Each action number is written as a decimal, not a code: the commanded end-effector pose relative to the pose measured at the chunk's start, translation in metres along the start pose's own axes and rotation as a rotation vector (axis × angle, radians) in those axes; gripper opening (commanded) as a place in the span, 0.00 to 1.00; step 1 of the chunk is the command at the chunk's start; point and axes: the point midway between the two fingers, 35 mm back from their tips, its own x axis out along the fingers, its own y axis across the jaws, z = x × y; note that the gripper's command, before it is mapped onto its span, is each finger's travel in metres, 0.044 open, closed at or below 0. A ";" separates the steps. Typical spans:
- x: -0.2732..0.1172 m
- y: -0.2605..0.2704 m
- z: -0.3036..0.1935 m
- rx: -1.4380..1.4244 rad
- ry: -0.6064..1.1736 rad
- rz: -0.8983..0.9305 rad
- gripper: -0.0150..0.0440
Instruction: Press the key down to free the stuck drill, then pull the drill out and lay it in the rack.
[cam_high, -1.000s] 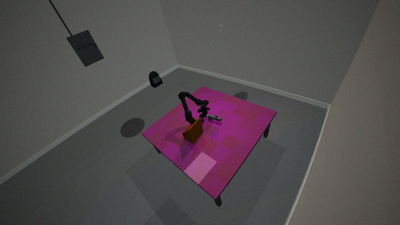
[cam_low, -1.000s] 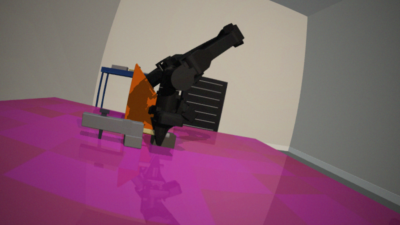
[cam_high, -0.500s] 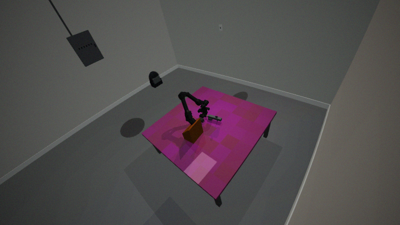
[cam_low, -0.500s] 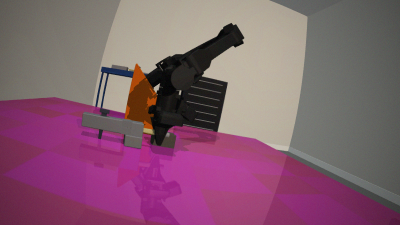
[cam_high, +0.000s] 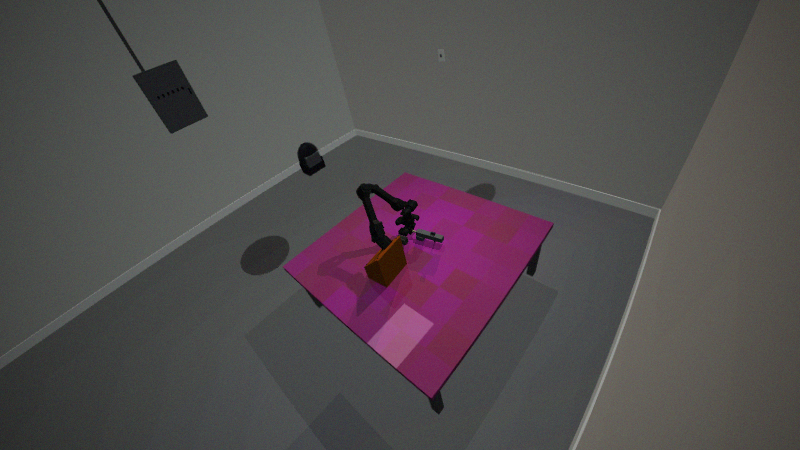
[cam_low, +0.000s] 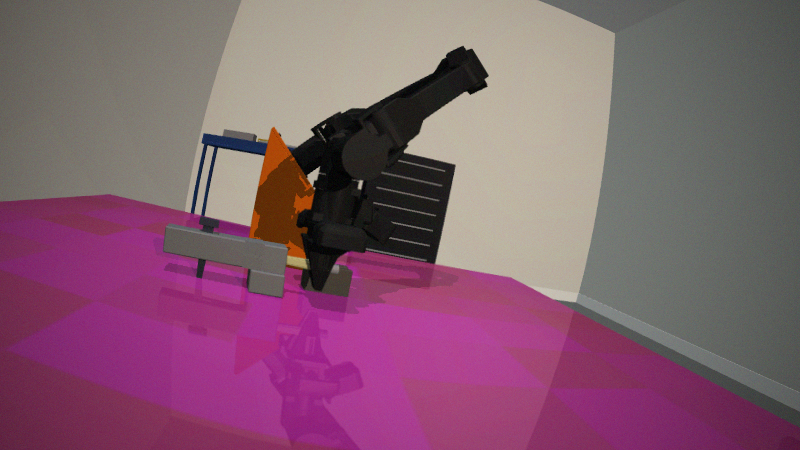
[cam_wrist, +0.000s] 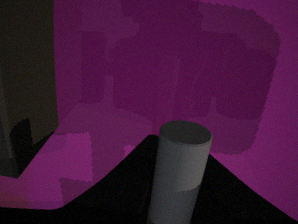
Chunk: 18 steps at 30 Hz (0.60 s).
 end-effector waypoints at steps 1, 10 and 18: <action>0.000 0.000 0.004 0.002 -0.001 -0.003 0.25; -0.001 0.000 0.013 0.002 -0.002 -0.003 0.25; -0.002 -0.001 0.025 0.002 -0.002 -0.003 0.25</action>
